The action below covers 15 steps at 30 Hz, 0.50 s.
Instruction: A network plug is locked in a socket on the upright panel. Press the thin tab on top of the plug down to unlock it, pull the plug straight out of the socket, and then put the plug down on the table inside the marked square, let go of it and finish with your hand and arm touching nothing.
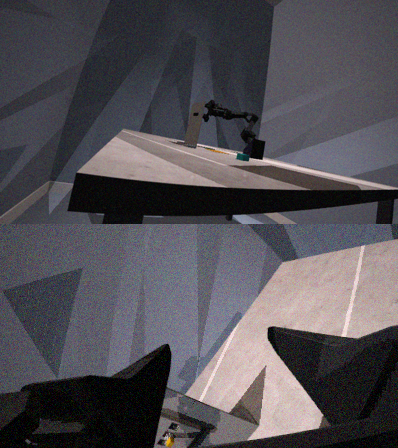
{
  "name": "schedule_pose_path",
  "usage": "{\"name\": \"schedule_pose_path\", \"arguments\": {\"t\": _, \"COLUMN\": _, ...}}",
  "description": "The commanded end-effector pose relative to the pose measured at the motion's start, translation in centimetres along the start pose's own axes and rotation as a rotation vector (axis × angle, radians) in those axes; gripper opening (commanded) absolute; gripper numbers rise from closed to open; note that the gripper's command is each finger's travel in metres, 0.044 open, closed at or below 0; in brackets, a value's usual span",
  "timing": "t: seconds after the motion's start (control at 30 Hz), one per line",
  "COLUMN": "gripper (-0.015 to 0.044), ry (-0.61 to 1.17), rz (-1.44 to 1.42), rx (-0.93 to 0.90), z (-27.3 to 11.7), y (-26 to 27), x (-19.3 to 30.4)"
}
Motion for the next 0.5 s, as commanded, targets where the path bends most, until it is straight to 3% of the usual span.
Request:
{"name": "schedule_pose_path", "arguments": {"t": 0.0, "gripper": 0.0374, "ry": 0.001, "rz": 0.004, "rx": -0.002, "z": 0.0, "y": 0.0, "x": 0.1}}
{"name": "schedule_pose_path", "arguments": {"t": 0.27, "gripper": 0.0164, "ry": 0.074, "rz": 0.181, "rx": -0.094, "z": -0.2, "y": 2.2, "x": 4.7}}
{"name": "schedule_pose_path", "arguments": {"t": 0.47, "gripper": 0.0156, "ry": 0.145, "rz": 0.328, "rx": -0.159, "z": -0.9, "y": 3.9, "x": 8.4}}
Point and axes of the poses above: the point midway between the two fingers, 35 mm back from their tips, its own z axis out along the fingers, its own y axis across the jaws, x = y × z, the point moved 1 cm from there along -z, back along the fingers, and after that the axes turned 5 degrees about -z, right-handed, at the moved point
